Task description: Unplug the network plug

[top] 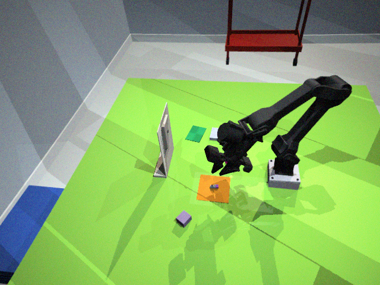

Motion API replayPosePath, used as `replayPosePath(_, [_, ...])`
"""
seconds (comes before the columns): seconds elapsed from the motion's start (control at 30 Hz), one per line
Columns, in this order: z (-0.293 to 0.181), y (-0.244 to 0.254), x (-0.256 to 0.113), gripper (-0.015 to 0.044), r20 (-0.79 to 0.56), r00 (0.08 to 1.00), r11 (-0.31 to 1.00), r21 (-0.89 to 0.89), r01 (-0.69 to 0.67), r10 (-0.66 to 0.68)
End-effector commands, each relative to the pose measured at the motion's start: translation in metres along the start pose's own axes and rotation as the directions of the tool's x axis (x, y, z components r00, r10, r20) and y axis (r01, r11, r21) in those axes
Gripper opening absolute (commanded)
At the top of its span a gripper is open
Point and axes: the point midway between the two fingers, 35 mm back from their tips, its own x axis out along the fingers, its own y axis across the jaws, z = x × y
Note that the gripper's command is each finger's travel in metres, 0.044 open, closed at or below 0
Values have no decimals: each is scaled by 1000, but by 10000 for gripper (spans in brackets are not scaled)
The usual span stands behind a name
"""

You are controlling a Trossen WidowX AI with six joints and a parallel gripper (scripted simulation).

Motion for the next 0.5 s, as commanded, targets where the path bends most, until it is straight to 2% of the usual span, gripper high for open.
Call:
replayPosePath(0.0, [1,6,-8,156,4,1000,1000,4,-7,7])
replayPosePath(0.47, [1,14,-29,156,3,1000,1000,3,-7,7])
